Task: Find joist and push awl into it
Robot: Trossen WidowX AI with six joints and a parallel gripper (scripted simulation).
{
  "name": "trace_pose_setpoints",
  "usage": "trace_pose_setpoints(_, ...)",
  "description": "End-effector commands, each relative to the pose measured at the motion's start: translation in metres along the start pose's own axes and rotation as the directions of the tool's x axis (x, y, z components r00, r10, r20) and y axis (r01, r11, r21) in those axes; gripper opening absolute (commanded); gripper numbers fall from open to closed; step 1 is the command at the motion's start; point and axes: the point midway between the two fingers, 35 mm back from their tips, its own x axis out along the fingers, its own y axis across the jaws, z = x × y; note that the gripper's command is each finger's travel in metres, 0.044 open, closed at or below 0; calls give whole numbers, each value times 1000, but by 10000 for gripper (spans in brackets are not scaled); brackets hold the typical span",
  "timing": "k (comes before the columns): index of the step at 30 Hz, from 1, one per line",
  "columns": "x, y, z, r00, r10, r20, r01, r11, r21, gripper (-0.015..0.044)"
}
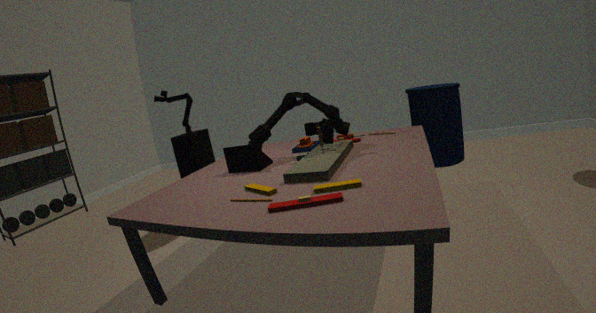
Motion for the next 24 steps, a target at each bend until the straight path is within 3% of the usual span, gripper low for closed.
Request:
trace_pose_setpoints(1,2,0,9,1000,4,-1,-4,1000,-1,0)
trace_pose_setpoints(24,1,1,13,1000,4,-2,-5,1000,-1,0)
